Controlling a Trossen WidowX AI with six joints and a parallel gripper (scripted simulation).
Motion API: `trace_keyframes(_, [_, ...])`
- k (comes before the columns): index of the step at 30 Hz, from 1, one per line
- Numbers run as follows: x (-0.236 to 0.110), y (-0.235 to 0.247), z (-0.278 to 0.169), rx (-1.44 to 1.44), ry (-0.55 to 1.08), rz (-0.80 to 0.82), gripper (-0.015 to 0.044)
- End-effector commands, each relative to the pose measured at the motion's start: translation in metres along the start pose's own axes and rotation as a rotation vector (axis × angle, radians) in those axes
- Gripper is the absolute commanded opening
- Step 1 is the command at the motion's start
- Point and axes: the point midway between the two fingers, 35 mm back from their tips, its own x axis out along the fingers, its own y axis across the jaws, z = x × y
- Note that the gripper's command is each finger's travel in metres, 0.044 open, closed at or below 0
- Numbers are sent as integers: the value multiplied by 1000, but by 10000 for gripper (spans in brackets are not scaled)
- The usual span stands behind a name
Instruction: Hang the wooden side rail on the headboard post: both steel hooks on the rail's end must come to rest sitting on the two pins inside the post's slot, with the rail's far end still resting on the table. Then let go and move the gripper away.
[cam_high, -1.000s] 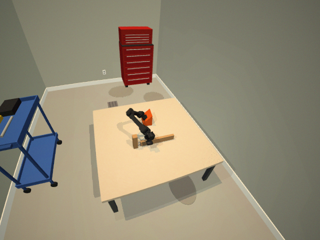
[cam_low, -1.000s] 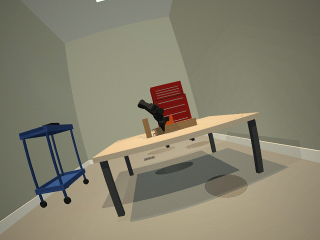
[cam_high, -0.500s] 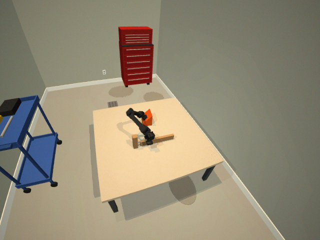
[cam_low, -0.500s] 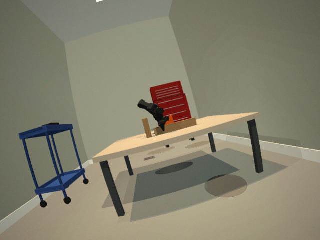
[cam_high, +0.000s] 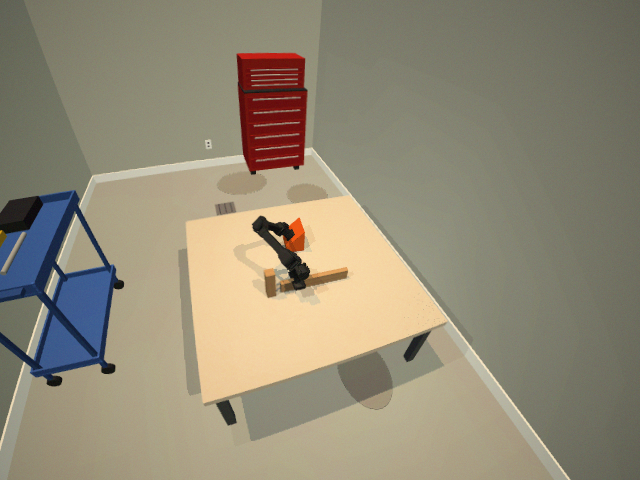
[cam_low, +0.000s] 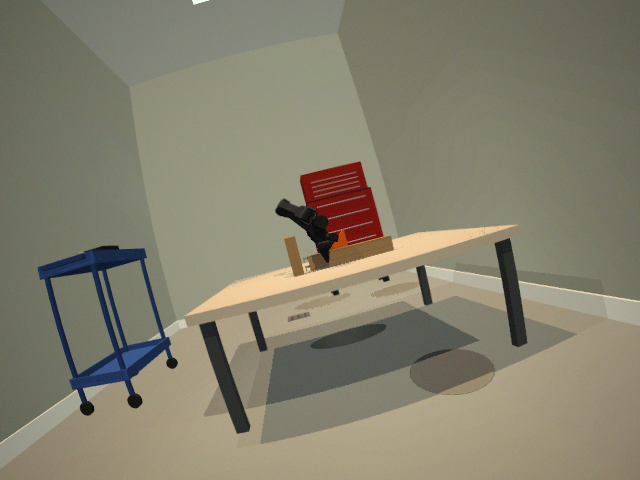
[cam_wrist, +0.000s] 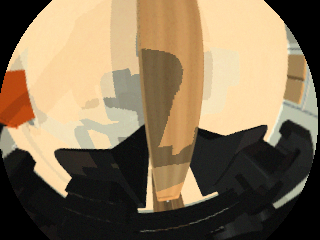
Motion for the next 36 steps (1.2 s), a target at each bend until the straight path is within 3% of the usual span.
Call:
trace_keyframes(1, [-5,-1,2,-3,-6,-9,0])
trace_keyframes(36, [-11,-1,2,-3,-6,-9,0])
